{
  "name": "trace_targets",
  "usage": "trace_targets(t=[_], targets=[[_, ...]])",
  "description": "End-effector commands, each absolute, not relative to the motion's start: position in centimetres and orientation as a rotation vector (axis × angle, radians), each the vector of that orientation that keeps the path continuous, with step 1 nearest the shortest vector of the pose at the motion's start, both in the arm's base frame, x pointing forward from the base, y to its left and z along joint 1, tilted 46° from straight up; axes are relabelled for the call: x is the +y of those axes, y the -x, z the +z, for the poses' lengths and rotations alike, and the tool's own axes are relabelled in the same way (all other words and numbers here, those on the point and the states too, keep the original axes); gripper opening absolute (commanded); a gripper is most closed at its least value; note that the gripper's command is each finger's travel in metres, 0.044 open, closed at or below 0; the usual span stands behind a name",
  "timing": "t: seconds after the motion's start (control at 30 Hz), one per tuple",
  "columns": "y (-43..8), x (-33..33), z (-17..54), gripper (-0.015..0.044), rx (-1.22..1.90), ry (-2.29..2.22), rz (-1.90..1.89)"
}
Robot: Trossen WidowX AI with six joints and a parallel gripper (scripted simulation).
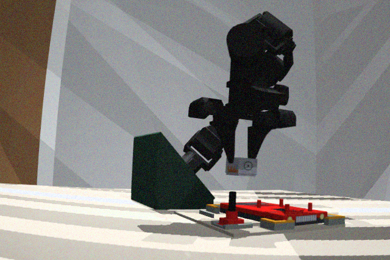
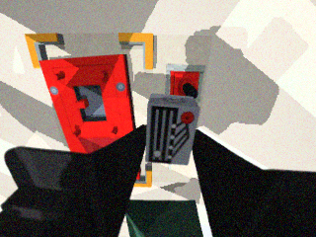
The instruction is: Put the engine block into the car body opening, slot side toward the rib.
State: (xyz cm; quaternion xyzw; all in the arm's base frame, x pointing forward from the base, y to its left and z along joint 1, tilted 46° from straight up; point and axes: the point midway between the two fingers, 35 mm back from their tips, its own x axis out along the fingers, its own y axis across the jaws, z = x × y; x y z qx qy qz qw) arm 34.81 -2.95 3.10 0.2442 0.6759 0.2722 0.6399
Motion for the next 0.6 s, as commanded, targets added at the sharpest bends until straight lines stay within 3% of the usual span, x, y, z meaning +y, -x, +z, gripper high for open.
trace_targets(t=[0.0, 0.57], targets=[[-34.8, -1.6, 3.7, 0.0, 1.535, -0.551, 0.632], [-34.2, 3.4, 5.9, 0.0, 1.507, -0.522, 0.686]])
